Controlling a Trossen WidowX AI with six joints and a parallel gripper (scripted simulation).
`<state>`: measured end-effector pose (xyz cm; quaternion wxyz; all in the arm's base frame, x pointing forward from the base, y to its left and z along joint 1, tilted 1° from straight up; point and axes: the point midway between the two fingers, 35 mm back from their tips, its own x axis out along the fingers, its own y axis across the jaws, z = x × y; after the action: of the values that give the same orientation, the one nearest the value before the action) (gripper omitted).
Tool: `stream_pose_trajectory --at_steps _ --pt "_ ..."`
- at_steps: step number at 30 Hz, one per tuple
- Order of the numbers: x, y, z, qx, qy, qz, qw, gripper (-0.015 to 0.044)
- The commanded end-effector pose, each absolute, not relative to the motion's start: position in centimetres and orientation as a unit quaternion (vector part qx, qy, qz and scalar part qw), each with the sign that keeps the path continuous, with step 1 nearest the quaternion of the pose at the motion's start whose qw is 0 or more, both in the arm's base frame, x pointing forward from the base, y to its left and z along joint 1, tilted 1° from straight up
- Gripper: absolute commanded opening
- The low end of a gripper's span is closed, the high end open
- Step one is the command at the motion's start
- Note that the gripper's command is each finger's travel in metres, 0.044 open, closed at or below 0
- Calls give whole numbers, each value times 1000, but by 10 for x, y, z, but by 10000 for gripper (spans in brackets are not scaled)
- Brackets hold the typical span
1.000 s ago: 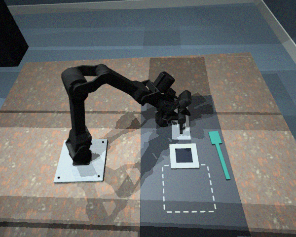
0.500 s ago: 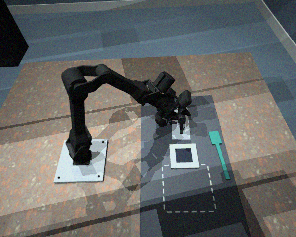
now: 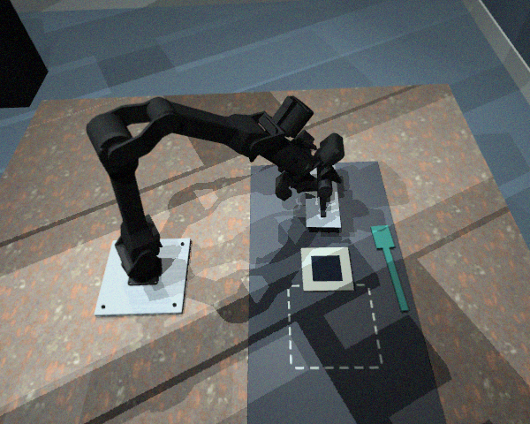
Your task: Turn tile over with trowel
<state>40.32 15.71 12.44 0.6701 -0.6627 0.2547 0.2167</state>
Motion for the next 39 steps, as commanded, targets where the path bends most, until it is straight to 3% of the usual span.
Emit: stream_pose_trajectory --at_steps 1,39 --pt "404 157 133 -662 251 212 674 0" --pt "407 141 117 -632 225 236 703 0"
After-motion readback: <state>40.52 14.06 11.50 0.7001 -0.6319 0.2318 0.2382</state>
